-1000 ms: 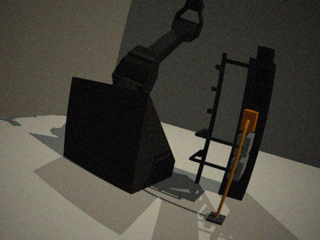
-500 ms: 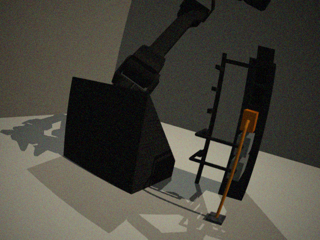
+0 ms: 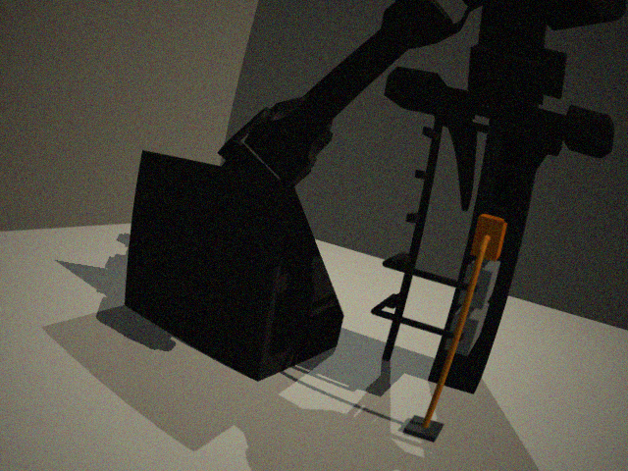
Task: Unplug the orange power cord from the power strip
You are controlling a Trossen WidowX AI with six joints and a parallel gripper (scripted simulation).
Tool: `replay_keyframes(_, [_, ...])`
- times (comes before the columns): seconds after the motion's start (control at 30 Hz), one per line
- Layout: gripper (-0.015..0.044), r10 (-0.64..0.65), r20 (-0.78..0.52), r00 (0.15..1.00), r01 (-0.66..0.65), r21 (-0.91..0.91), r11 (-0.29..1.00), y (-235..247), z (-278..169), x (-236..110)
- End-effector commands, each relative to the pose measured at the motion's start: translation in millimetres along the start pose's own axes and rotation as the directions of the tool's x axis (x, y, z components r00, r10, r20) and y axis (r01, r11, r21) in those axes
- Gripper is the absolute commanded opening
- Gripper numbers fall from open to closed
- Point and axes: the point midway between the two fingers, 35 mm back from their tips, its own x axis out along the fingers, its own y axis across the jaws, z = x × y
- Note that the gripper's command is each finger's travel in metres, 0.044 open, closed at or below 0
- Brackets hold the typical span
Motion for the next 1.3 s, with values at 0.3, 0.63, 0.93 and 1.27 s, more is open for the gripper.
replay_keyframes(0.3, [0.0160, -0.001, -0.025, 1.000, 0.001, 0.029, 1.000, 1.9, -9.0, 2.3])
replay_keyframes(0.63, [0.0160, -0.001, -0.025, 1.000, 0.001, 0.030, 1.000, 2.9, -25.1, 1.9])
replay_keyframes(0.93, [0.0160, -0.001, -0.027, 1.000, 0.002, 0.030, 1.000, 3.1, -39.5, 1.7])
replay_keyframes(1.27, [0.0160, -0.001, -0.027, 1.000, 0.002, 0.030, 1.000, 3.1, -43.5, 4.0])
